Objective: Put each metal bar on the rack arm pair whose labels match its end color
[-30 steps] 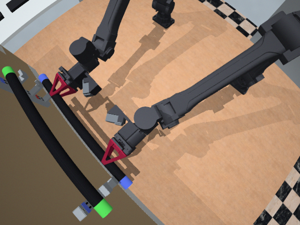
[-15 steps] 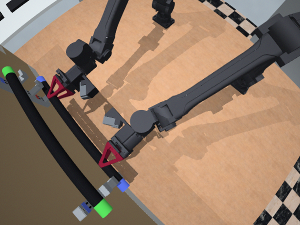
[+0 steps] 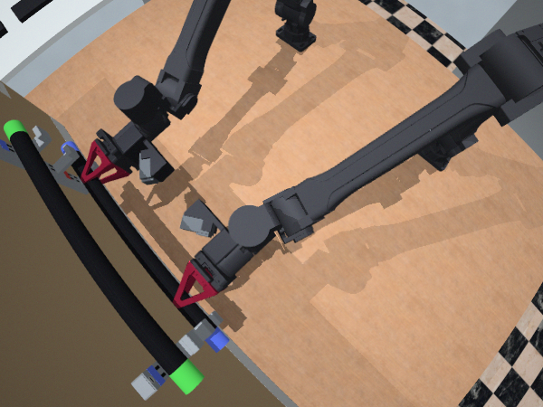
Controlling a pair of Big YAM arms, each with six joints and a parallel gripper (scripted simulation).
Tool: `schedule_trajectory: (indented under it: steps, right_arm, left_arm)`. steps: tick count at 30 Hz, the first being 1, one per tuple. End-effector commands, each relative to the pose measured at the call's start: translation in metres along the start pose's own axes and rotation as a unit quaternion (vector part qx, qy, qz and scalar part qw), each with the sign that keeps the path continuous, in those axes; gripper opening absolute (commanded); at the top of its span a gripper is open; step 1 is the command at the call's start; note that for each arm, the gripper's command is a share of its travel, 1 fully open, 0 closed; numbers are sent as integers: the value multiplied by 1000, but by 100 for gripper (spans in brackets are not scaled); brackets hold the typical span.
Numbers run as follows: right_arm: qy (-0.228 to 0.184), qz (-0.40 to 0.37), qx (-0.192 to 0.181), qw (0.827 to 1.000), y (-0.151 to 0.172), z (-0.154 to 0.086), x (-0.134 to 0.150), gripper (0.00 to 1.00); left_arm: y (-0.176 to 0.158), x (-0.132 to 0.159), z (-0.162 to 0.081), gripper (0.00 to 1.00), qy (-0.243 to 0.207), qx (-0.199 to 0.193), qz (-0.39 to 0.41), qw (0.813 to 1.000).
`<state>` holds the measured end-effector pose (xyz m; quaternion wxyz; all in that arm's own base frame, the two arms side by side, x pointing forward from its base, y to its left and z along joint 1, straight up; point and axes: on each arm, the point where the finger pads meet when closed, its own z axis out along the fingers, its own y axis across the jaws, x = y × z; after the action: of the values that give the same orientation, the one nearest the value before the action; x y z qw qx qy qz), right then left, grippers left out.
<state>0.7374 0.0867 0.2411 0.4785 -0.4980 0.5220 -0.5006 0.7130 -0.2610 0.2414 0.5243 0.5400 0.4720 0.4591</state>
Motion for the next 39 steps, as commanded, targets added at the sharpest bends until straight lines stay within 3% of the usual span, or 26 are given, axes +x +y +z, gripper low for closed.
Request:
schedule_trajectory:
  steps: [1,12,39]
  right_arm:
    - [5,15,42,999,-49,21,7,0]
    - [5,15,42,999,-50,32,7,0]
    - [5,15,42,999,-40,31,7,0]
  left_arm:
    - [43,6,20,0,6,-35,-14,999]
    - [44,6,30,0,6,-35,-14,999]
    - [34,6,30,0,6,-35,-14,999]
